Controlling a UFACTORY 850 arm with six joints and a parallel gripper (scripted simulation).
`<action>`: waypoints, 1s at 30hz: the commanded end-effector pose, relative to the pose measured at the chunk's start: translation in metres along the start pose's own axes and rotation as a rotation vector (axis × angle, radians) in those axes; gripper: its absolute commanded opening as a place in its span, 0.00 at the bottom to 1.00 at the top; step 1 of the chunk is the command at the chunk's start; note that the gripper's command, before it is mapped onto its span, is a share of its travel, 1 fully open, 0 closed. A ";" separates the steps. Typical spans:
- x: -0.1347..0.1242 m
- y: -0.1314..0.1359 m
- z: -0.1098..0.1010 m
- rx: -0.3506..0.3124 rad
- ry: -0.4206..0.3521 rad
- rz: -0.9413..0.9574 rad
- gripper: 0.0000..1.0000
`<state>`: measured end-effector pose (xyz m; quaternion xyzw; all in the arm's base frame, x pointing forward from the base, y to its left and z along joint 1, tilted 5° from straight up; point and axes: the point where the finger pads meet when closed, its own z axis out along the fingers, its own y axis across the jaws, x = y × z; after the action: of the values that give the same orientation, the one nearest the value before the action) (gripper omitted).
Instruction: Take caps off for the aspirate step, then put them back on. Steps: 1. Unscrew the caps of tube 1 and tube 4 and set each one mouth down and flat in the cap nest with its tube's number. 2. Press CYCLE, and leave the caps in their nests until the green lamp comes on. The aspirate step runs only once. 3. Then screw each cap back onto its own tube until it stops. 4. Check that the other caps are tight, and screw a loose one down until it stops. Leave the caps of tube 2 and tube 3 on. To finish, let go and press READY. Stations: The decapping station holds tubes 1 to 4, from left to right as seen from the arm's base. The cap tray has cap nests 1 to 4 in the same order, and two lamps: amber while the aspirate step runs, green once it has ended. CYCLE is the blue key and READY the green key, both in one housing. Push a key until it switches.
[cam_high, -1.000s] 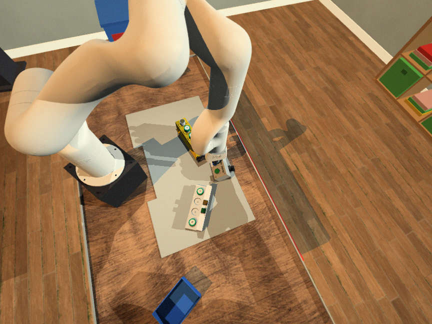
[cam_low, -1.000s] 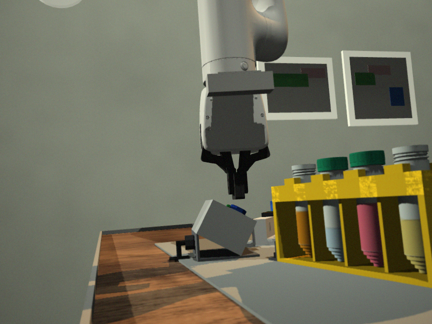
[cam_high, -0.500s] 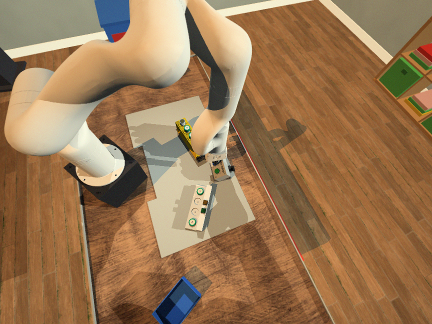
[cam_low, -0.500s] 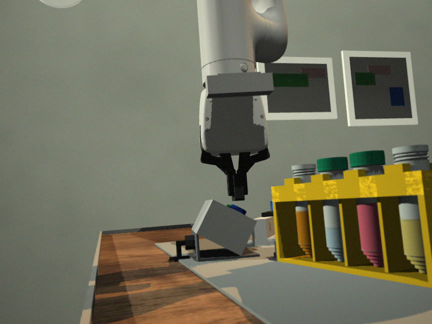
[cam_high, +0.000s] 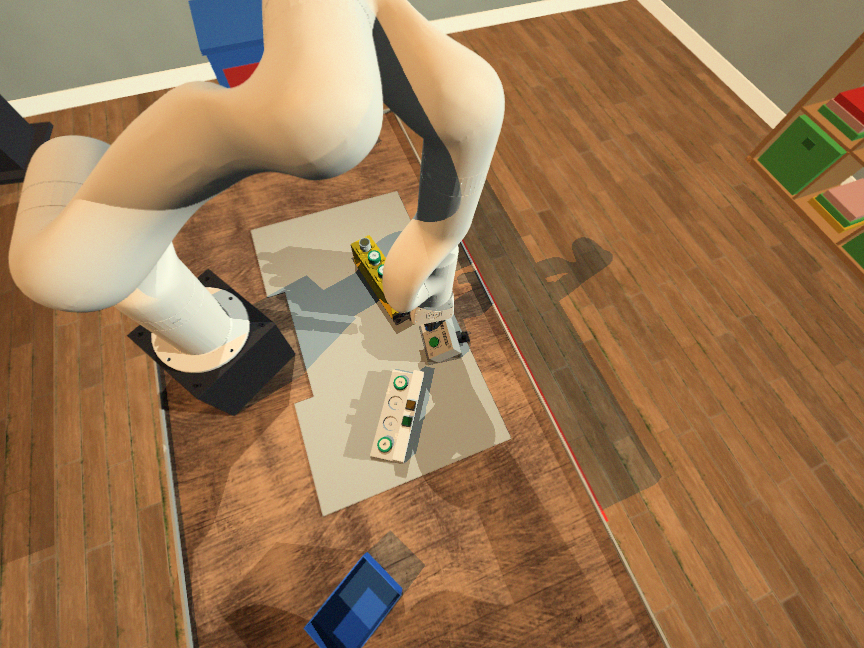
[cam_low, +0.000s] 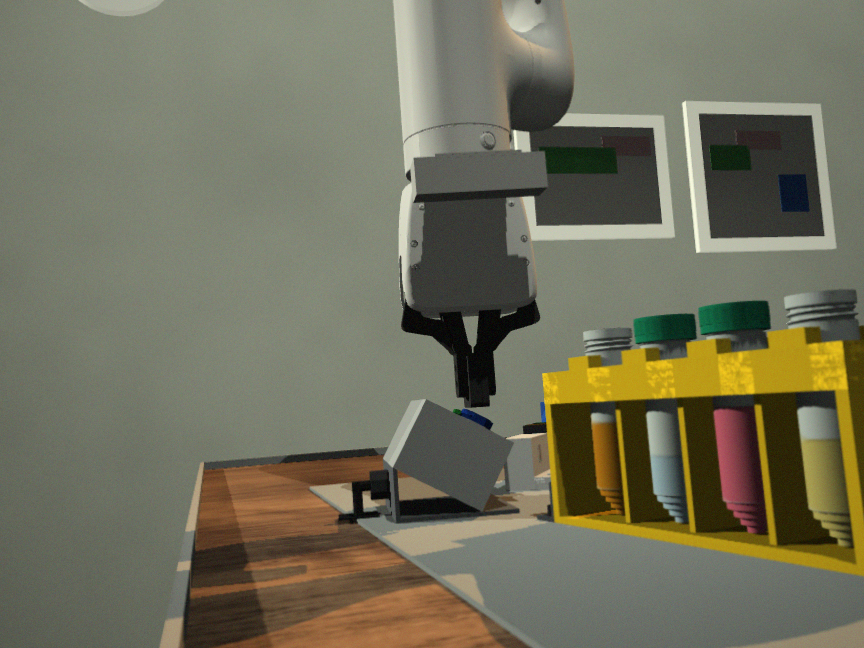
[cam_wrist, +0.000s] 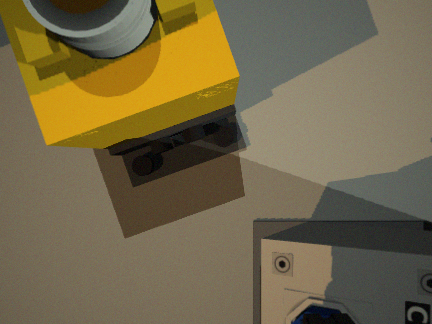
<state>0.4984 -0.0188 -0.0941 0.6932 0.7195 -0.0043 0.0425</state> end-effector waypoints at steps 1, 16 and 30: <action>0.000 0.001 0.001 -0.003 0.000 0.000 0.00; 0.000 0.001 0.006 -0.003 0.000 0.000 0.00; 0.000 0.001 -0.004 -0.003 0.000 0.000 0.00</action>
<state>0.4980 -0.0191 -0.0999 0.6931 0.7196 -0.0043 0.0421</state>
